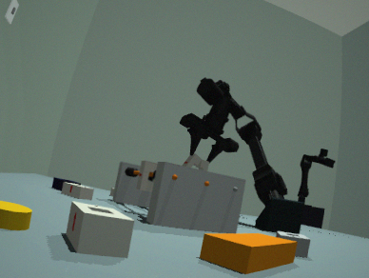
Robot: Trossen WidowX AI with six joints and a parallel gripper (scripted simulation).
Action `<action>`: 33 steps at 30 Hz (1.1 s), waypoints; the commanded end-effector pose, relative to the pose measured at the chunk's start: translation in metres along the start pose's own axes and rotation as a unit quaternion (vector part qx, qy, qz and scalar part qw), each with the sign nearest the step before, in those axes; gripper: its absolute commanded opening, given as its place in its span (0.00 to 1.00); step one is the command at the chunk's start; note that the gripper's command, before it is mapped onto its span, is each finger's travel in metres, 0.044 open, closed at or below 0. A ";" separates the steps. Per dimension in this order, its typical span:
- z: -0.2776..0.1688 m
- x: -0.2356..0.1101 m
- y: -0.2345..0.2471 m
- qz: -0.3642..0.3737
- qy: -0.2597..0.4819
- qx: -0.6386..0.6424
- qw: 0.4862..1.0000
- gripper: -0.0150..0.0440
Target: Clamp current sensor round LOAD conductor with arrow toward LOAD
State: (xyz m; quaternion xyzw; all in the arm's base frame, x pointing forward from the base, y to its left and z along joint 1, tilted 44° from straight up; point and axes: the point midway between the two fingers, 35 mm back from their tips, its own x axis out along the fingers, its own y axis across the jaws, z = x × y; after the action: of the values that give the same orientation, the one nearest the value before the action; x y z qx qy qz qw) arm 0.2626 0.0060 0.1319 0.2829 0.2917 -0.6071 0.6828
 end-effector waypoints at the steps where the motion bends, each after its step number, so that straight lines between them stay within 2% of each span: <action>1: 0.000 0.007 0.001 0.001 -0.002 -0.001 1.000 0.25; 26: 0.001 0.047 0.000 0.002 -0.004 -0.001 1.000 0.25; 33: 0.000 0.043 0.000 0.000 -0.001 0.001 1.000 0.25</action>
State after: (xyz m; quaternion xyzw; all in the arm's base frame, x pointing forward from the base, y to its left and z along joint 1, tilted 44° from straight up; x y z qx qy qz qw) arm 0.2666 -0.0236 0.1000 0.2819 0.2912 -0.6084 0.6824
